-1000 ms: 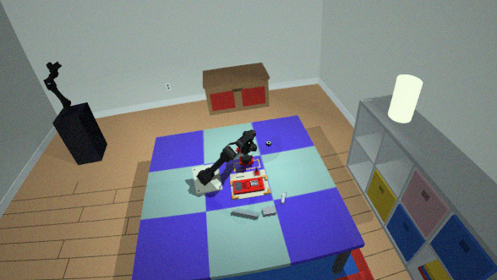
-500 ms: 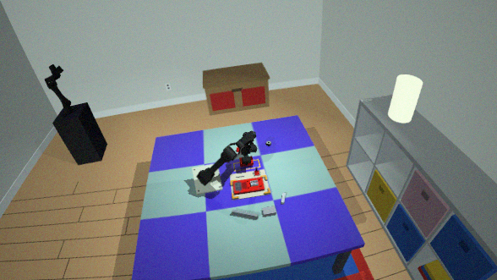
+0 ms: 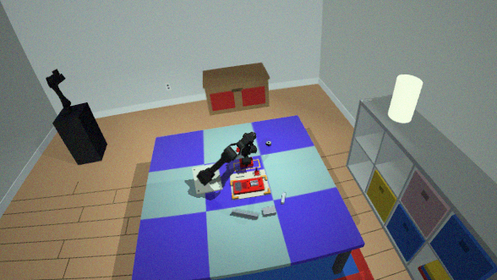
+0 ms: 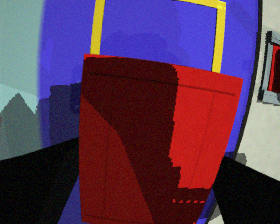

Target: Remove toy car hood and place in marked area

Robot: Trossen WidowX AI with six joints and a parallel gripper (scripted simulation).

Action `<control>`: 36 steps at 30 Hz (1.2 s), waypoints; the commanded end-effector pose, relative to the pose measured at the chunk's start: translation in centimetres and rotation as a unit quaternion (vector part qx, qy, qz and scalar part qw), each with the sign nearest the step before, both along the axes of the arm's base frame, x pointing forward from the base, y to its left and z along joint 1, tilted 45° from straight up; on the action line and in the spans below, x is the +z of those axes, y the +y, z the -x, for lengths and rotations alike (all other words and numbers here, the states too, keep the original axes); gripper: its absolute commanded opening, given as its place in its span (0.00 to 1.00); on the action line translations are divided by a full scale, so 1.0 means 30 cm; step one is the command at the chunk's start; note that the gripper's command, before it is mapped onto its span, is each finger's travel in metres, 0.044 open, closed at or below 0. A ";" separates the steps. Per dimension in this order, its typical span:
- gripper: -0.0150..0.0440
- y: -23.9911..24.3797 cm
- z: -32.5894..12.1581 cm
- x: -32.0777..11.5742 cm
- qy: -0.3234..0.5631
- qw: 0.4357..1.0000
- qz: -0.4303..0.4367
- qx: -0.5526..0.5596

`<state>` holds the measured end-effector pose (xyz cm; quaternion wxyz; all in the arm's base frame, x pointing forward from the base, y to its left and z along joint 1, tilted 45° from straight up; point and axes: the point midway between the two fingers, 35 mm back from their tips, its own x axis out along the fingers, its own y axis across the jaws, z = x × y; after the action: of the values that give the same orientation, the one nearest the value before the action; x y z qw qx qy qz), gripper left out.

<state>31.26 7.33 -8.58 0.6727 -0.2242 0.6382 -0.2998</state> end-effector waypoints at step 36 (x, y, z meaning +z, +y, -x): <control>0.34 -0.040 0.000 -0.040 0.000 1.000 0.000 0.000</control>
<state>31.26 6.09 -9.81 0.6724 -0.2247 0.6383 -0.3000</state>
